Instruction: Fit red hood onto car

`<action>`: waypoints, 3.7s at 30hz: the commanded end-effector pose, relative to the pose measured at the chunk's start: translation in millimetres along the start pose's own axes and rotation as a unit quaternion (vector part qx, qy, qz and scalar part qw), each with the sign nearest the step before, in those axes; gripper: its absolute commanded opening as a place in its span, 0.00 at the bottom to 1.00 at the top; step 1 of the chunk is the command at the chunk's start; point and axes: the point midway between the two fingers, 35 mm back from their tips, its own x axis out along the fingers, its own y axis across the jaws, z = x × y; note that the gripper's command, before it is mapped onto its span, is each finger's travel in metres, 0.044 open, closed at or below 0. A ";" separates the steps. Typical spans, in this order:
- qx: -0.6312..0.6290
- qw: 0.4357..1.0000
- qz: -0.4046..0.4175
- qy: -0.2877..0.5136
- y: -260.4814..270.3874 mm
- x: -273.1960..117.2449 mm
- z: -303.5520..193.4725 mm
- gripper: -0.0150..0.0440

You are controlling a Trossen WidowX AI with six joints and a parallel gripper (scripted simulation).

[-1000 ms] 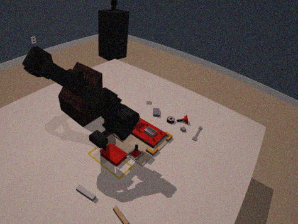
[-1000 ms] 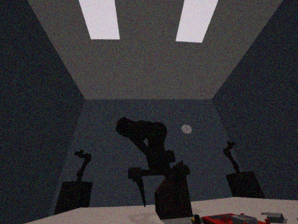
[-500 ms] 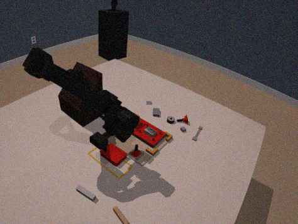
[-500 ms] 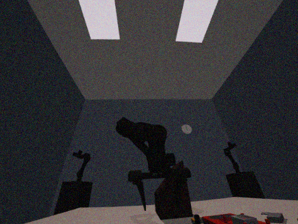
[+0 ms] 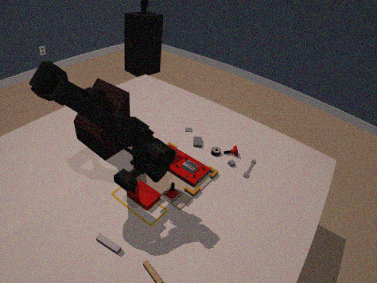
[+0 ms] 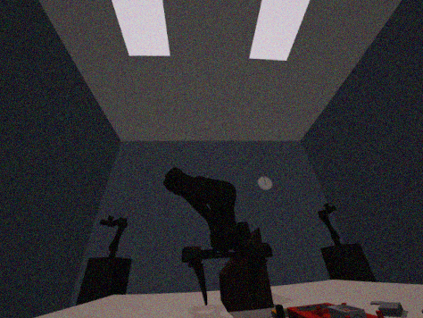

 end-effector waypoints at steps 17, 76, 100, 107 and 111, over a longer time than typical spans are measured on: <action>-0.003 1.000 -0.001 0.000 0.3 12.3 0.0 1.00; -0.003 1.000 -0.002 0.000 -0.9 43.3 -1.5 1.00; 0.000 1.000 -0.004 0.001 -2.1 49.1 -1.9 0.77; -0.001 1.000 -0.004 0.001 -1.9 48.4 -1.8 0.59; -0.001 1.000 -0.004 0.001 -1.9 44.4 -1.8 0.41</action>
